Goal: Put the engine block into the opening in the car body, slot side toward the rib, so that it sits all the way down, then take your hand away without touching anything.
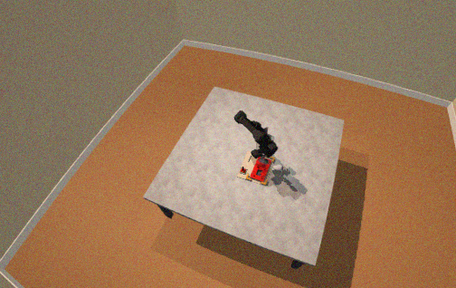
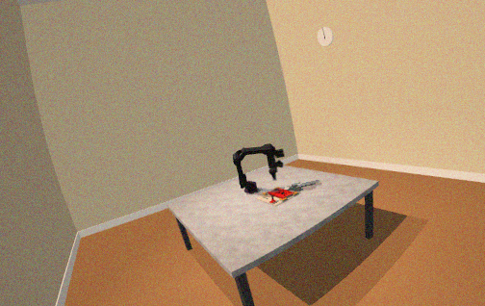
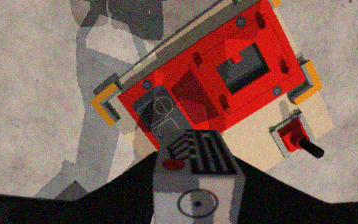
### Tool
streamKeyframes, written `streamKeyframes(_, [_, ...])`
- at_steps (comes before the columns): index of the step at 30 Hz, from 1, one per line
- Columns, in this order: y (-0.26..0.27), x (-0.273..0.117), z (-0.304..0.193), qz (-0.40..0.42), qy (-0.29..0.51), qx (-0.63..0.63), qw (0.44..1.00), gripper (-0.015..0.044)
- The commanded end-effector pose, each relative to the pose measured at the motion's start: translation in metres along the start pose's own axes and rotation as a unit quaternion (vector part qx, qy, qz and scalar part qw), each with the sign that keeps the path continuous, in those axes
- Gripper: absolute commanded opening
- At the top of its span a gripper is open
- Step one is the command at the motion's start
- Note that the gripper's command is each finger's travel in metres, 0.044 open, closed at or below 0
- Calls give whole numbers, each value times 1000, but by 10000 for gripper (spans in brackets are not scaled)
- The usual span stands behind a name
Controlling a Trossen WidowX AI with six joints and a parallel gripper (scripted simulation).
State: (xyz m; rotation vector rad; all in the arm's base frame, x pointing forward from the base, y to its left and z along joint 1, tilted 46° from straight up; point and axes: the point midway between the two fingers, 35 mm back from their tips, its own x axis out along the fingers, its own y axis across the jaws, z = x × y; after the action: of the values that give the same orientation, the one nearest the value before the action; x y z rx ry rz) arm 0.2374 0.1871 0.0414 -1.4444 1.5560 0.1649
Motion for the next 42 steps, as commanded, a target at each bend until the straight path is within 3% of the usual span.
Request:
streamKeyframes(1, [0,2,1,-2,0,61,998,0])
streamKeyframes(18, [-1,8,2,-1,1,314,949,0])
streamKeyframes(42, [0,24,2,-1,2,597,802,0])
